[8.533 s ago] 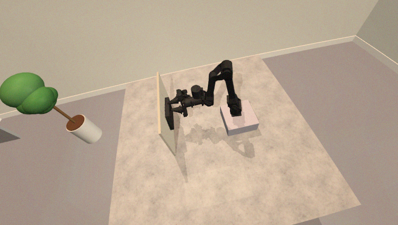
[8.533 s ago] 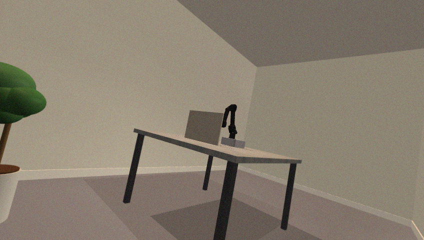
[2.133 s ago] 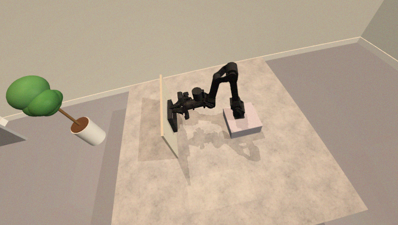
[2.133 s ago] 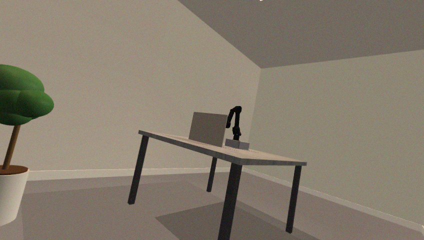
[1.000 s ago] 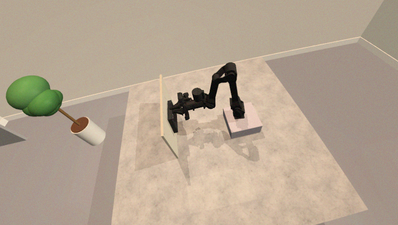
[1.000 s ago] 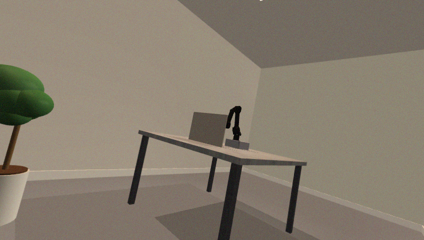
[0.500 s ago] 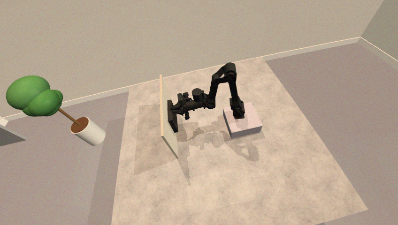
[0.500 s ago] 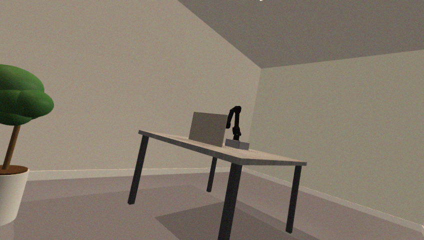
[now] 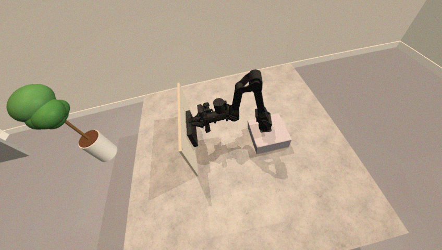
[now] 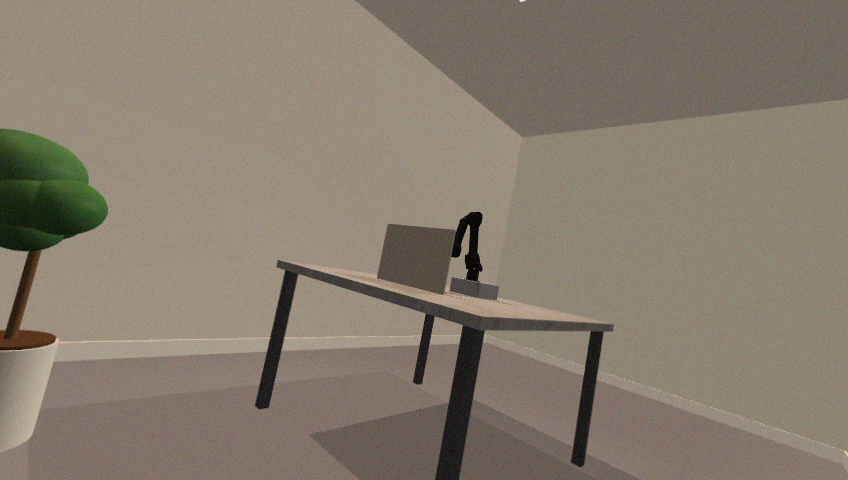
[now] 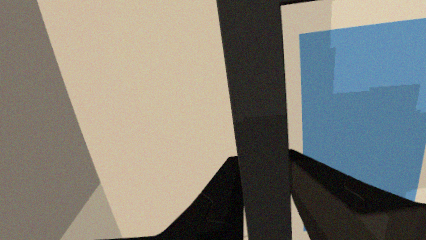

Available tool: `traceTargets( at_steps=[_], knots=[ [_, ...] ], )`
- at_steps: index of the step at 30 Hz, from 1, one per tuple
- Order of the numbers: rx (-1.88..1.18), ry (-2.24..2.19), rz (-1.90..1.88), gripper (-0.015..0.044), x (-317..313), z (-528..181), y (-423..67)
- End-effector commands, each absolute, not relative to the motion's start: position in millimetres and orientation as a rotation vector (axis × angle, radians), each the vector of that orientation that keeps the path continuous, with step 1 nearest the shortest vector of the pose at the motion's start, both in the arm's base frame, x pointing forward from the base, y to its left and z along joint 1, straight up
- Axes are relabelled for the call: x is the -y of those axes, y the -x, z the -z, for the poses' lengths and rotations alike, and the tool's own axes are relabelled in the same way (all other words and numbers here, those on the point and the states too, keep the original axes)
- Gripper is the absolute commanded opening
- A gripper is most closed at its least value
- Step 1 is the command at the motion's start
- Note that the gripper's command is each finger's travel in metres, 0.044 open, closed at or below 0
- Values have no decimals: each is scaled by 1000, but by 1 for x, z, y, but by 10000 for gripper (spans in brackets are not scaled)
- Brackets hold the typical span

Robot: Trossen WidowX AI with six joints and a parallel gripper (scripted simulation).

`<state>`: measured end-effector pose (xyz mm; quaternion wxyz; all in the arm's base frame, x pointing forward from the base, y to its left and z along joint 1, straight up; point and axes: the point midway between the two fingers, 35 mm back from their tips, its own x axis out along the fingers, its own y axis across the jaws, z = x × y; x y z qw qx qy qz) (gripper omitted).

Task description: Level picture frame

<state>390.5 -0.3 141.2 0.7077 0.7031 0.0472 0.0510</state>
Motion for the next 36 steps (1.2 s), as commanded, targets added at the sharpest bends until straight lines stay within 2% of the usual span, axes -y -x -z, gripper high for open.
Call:
traceTargets(
  at_steps=[1,6,11,19,25,36],
  knots=[
    [-105,-1566,-113,131,0,-141,-390],
    [-105,-1566,-113,260,0,-141,-390],
    [-105,-1578,-113,260,3,-142,-383],
    [-103,-1703,-112,260,14,-135,-293],
    [-103,-1698,-100,260,18,-136,-298],
    [-112,-1823,-98,260,46,-164,-259]
  ],
)
